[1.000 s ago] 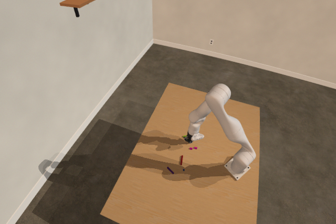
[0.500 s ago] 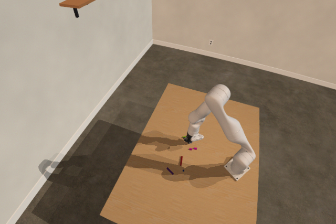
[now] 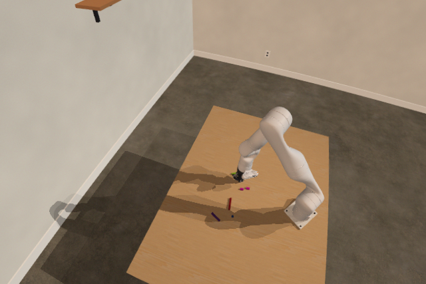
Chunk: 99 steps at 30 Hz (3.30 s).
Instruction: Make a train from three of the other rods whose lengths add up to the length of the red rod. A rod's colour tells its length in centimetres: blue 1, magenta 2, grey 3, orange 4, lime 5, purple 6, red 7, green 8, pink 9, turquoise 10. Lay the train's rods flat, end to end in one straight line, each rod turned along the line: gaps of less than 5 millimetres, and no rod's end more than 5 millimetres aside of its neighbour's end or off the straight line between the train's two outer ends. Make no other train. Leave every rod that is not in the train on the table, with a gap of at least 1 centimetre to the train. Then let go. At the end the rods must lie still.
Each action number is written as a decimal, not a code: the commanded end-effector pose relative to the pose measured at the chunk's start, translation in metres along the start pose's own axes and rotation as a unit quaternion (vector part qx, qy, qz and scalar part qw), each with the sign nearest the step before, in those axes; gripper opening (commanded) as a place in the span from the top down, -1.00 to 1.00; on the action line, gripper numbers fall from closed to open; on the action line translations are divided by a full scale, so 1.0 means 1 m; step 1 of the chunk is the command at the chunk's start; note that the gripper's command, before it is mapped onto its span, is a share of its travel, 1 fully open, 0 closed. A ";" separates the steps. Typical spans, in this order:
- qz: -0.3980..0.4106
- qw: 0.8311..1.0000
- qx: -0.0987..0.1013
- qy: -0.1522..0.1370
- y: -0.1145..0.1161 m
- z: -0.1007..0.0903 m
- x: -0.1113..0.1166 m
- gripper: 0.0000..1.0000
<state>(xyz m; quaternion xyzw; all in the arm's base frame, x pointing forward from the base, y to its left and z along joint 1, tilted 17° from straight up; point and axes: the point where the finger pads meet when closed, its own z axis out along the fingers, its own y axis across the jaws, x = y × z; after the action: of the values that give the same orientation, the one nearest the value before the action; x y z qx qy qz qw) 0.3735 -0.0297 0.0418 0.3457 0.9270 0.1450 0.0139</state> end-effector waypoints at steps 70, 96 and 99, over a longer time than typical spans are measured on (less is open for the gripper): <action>0.000 1.000 0.000 -0.001 0.000 0.011 0.000 0.83; 0.000 1.000 0.000 -0.001 0.000 0.010 0.000 0.52; 0.000 1.000 0.000 -0.001 0.000 0.008 0.000 0.52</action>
<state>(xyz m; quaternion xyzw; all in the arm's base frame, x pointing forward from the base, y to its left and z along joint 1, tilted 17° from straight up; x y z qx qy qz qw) 0.3742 -0.0268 0.0317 0.3457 0.9270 0.1451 0.0128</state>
